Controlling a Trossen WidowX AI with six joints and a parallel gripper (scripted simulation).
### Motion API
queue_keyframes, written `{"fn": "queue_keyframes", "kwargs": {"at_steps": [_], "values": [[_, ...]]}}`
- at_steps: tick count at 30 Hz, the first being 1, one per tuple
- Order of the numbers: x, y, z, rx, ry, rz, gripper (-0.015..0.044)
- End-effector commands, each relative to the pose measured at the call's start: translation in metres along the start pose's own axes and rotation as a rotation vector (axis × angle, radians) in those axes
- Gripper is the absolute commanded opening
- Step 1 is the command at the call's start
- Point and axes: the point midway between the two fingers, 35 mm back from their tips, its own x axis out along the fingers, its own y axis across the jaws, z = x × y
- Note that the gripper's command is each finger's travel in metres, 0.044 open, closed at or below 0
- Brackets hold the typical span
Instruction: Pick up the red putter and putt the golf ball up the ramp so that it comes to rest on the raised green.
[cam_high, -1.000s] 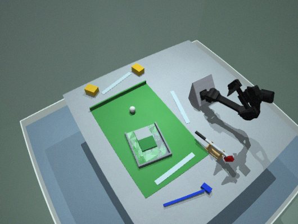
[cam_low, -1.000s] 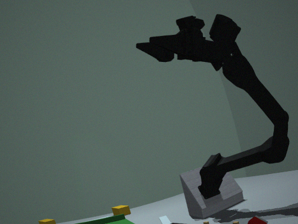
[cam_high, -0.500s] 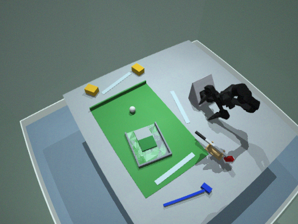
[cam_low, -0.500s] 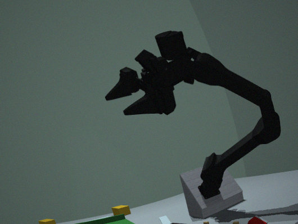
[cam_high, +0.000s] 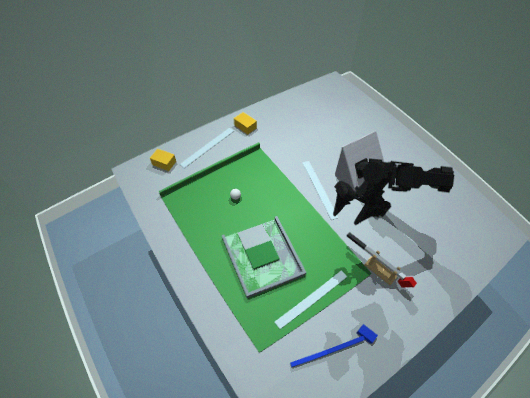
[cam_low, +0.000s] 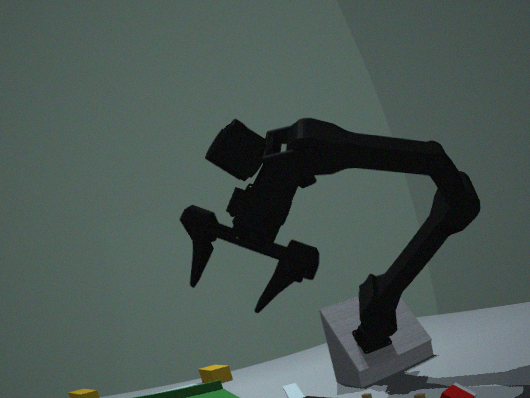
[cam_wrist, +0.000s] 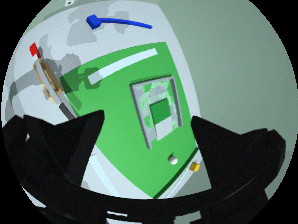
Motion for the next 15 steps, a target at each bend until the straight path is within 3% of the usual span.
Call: {"fn": "queue_keyframes", "kwargs": {"at_steps": [1, 10, 15], "values": [[0.042, 0.06, -0.029, -0.261, 0.011, 0.364, 0.044], [0.062, 0.124, -0.046, -0.53, -0.11, 0.732, 0.044], [0.065, 0.129, -0.045, -0.557, -0.133, 0.772, 0.044]]}}
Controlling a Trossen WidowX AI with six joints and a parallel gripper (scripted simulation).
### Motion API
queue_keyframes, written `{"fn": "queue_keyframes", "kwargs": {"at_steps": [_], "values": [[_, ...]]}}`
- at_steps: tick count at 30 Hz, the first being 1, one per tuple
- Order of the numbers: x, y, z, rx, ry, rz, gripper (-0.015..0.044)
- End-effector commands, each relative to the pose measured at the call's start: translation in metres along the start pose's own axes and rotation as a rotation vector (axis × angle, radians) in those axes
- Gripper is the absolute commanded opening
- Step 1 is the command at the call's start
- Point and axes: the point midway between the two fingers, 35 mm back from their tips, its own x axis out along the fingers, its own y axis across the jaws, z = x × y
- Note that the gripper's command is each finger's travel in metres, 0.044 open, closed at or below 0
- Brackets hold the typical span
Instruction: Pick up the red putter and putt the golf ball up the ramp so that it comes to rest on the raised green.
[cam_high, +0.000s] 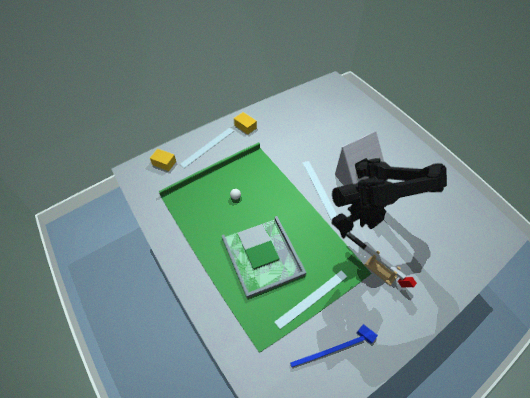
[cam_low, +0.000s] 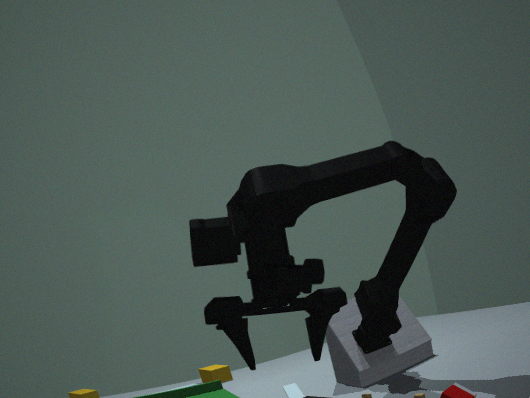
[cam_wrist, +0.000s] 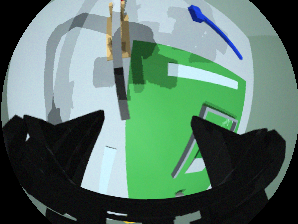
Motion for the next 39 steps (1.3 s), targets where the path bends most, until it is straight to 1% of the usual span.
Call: {"fn": "queue_keyframes", "kwargs": {"at_steps": [1, 10, 17, 22, 27, 39], "values": [[0.03, 0.029, 0.006, -0.154, -0.107, 0.201, 0.044], [0.031, 0.028, 0.006, -0.154, -0.107, 0.201, 0.044], [0.052, 0.031, 0.003, -0.155, -0.108, 0.2, 0.044], [0.058, 0.031, 0.002, -0.155, -0.108, 0.2, 0.044], [0.075, 0.034, -0.001, -0.155, -0.109, 0.2, 0.044], [0.085, 0.036, -0.003, -0.156, -0.109, 0.2, 0.044]]}}
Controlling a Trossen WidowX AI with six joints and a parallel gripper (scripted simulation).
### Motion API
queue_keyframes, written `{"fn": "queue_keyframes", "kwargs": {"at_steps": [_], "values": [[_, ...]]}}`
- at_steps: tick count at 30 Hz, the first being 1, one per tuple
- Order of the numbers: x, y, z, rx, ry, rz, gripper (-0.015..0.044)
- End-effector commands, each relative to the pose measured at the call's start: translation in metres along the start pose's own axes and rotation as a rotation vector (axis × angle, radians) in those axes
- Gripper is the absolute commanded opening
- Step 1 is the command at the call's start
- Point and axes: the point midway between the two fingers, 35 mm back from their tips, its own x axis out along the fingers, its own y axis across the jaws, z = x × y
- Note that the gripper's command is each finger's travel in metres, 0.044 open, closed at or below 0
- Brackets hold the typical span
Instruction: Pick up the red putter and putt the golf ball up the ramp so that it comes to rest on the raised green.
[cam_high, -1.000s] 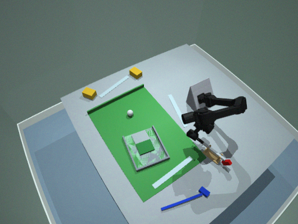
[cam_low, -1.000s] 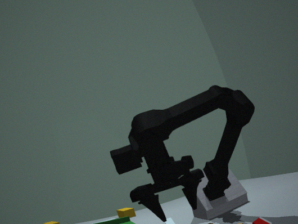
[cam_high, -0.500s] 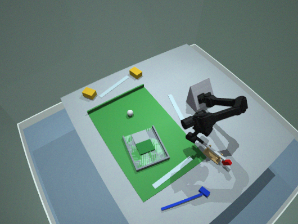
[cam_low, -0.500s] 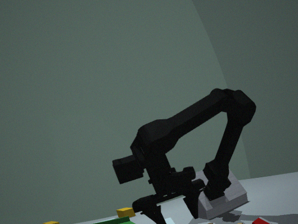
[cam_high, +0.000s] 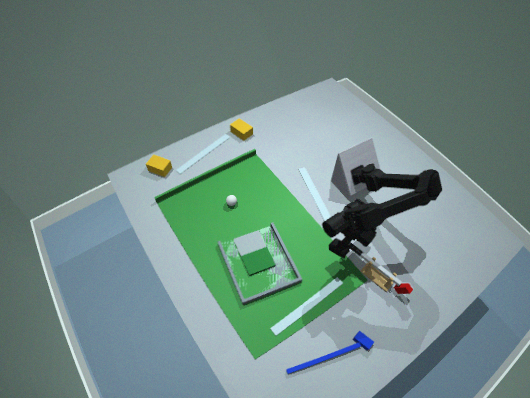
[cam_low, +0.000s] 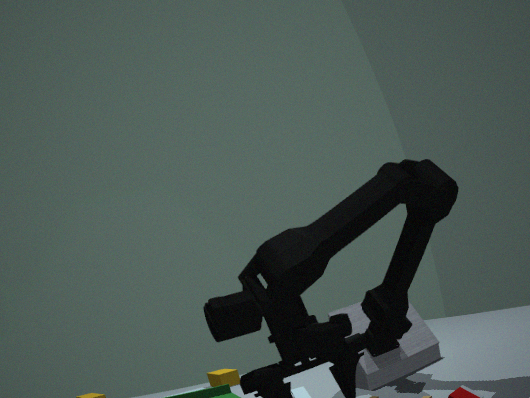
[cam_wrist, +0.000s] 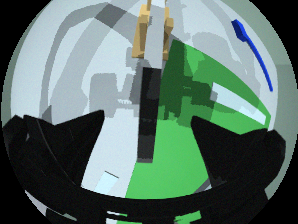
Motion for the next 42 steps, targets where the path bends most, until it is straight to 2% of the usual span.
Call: {"fn": "queue_keyframes", "kwargs": {"at_steps": [1, 11, 26, 35, 42], "values": [[0.007, 0.002, -0.001, 0.007, -0.007, 0.005, 0.044], [0.019, 0.002, -0.004, 0.006, -0.009, 0.005, 0.044], [0.016, 0.0, -0.003, 0.0, -0.004, 0.001, 0.0046], [0.013, 0.0, -0.003, 0.001, -0.001, -0.002, 0.0], [-0.017, -0.003, 0.001, 0.013, 0.025, -0.036, 0.0]]}}
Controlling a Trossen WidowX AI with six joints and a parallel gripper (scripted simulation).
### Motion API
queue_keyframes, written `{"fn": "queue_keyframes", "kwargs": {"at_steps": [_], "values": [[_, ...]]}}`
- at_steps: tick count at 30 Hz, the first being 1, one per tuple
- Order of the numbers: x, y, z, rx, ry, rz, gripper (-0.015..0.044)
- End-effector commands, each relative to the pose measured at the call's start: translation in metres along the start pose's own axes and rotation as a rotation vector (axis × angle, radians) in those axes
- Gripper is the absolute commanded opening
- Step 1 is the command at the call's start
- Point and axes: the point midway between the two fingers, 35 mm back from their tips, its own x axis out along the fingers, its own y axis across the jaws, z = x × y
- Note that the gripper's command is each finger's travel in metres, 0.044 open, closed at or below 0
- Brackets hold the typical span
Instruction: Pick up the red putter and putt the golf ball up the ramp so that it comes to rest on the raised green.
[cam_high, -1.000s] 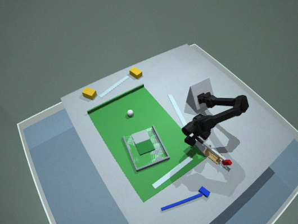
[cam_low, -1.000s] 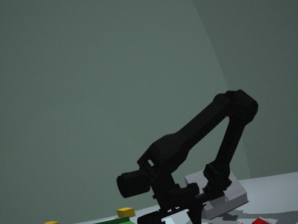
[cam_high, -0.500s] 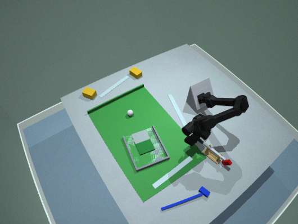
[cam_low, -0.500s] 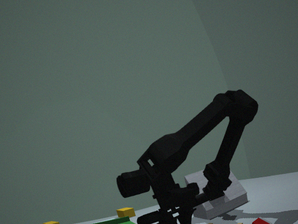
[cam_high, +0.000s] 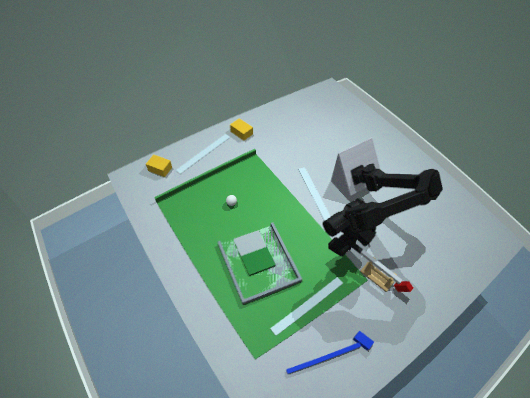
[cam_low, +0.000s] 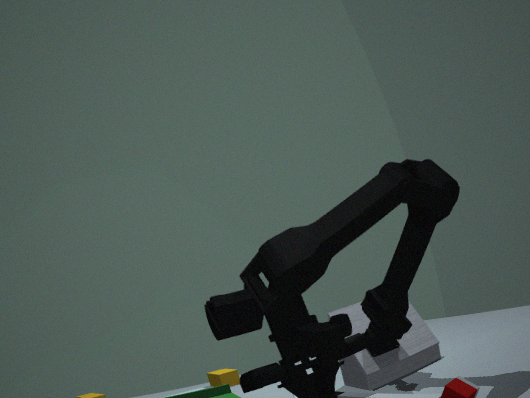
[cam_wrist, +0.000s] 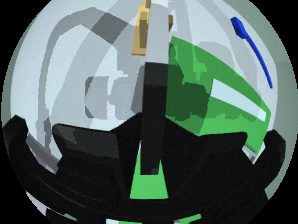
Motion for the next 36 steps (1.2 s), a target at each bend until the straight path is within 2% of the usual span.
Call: {"fn": "queue_keyframes", "kwargs": {"at_steps": [1, 11, 15, 18, 36], "values": [[-0.021, -0.004, 0.005, 0.002, 0.013, -0.031, 0.0], [-0.072, 0.0, 0.02, 0.024, 0.039, -0.084, 0.0], [-0.079, 0.002, 0.024, 0.028, 0.041, -0.092, 0.0], [-0.076, -0.004, 0.013, 0.067, 0.048, -0.091, 0.0], [-0.118, -0.038, -0.079, 0.534, 0.141, -0.136, 0.0]]}}
